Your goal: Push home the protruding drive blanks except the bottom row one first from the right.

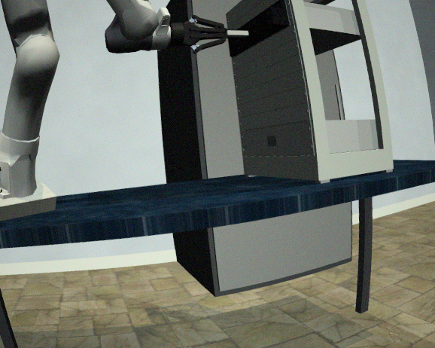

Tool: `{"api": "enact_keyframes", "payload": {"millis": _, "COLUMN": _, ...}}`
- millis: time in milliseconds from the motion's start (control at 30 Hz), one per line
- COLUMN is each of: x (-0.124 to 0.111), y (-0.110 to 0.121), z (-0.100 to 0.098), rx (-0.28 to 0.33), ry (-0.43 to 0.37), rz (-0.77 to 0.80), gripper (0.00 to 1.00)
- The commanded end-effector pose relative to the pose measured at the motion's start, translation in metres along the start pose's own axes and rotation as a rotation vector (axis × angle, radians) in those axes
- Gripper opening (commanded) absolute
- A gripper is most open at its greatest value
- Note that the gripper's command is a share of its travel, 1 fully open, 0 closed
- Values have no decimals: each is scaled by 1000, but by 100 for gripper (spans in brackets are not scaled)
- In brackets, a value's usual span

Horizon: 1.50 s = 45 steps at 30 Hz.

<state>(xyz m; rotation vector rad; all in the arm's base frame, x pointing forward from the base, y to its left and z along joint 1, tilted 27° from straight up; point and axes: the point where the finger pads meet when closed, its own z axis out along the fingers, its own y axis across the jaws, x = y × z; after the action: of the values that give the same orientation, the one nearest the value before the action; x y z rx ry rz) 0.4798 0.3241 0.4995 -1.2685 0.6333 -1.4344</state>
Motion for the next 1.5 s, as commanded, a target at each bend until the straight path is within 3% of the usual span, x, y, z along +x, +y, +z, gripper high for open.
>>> {"api": "enact_keyframes", "payload": {"millis": 0, "x": 1, "y": -1, "z": 3, "rx": 5, "ry": 1, "rz": 5, "gripper": 0}}
{"api": "enact_keyframes", "payload": {"millis": 1067, "x": 1, "y": -1, "z": 3, "rx": 5, "ry": 1, "rz": 5, "gripper": 0}}
{"api": "enact_keyframes", "payload": {"millis": 1467, "x": 1, "y": -1, "z": 13, "rx": 5, "ry": 1, "rz": 5, "gripper": 0}}
